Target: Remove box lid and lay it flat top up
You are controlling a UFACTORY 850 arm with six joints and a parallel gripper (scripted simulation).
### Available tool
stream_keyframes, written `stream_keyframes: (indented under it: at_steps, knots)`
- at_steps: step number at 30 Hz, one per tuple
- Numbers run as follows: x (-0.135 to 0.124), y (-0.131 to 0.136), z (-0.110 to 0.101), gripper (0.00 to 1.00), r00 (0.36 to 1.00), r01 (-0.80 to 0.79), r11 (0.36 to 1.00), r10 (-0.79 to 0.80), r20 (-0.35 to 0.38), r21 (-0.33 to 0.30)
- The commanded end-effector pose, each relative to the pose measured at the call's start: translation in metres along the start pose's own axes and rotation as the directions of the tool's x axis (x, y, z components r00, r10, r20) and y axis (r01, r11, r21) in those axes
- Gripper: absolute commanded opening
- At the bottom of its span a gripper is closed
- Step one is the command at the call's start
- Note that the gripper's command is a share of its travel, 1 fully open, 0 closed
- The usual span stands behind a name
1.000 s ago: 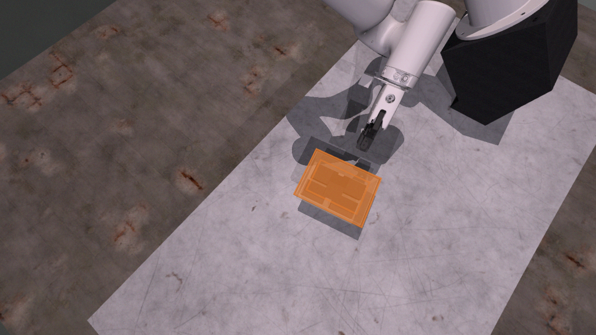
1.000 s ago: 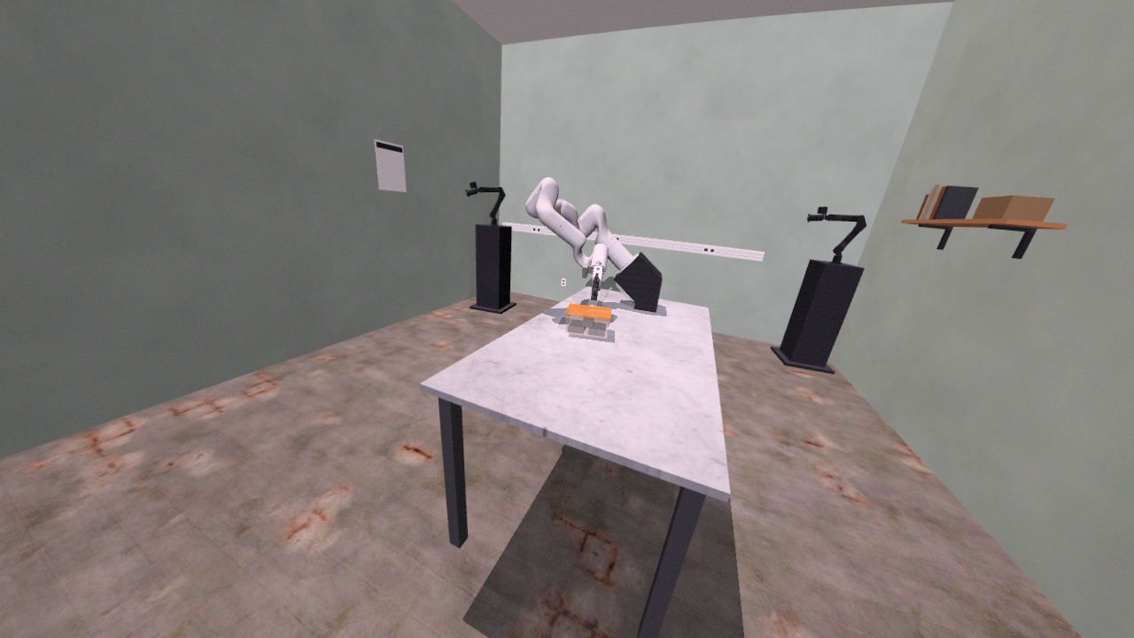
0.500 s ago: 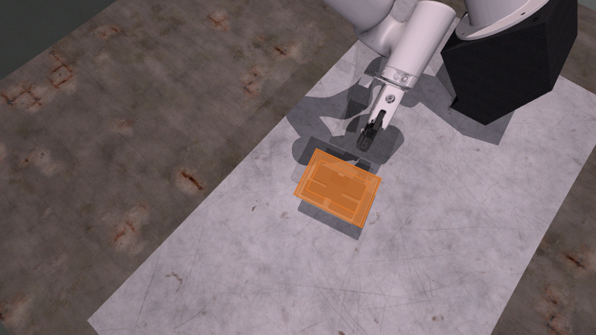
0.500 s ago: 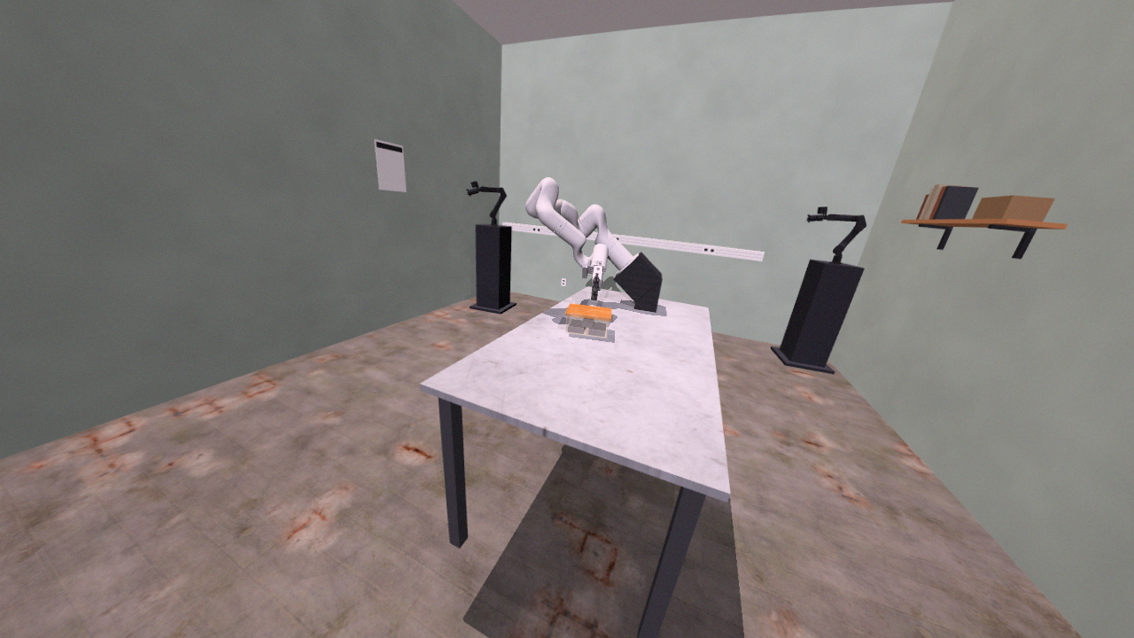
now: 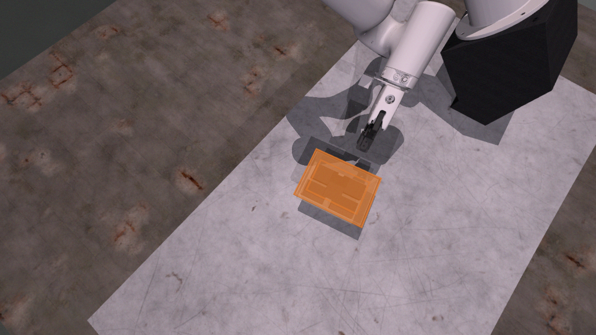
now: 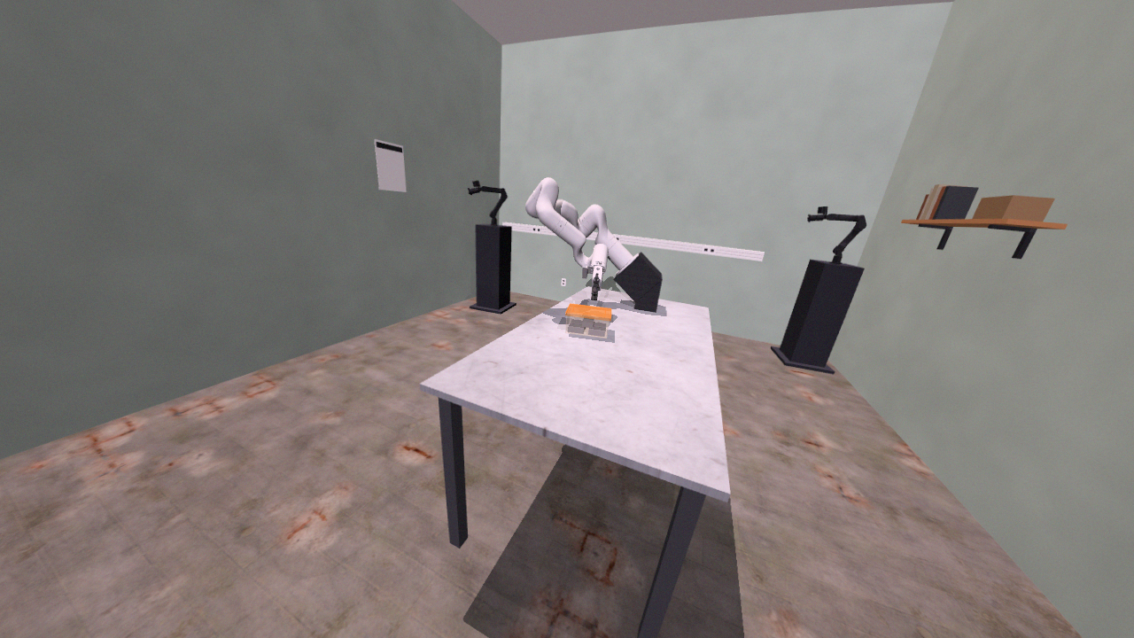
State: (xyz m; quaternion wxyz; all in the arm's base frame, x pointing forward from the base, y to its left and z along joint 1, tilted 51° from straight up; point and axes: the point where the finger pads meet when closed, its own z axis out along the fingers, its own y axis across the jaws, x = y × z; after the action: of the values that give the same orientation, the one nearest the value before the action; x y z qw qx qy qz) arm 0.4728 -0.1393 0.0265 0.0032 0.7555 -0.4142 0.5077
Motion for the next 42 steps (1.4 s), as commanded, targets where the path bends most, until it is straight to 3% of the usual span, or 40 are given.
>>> stream_keyframes:
  at_steps: [1,13,42]
  knots:
    - [0.0,0.0,0.001,0.48,1.0,0.0,1.0,0.0,0.0,0.001]
    - [0.0,0.0,0.01,0.48,1.0,0.0,1.0,0.0,0.0,0.001]
    - [0.0,-0.001,0.062,0.48,1.0,0.0,1.0,0.0,0.0,0.001]
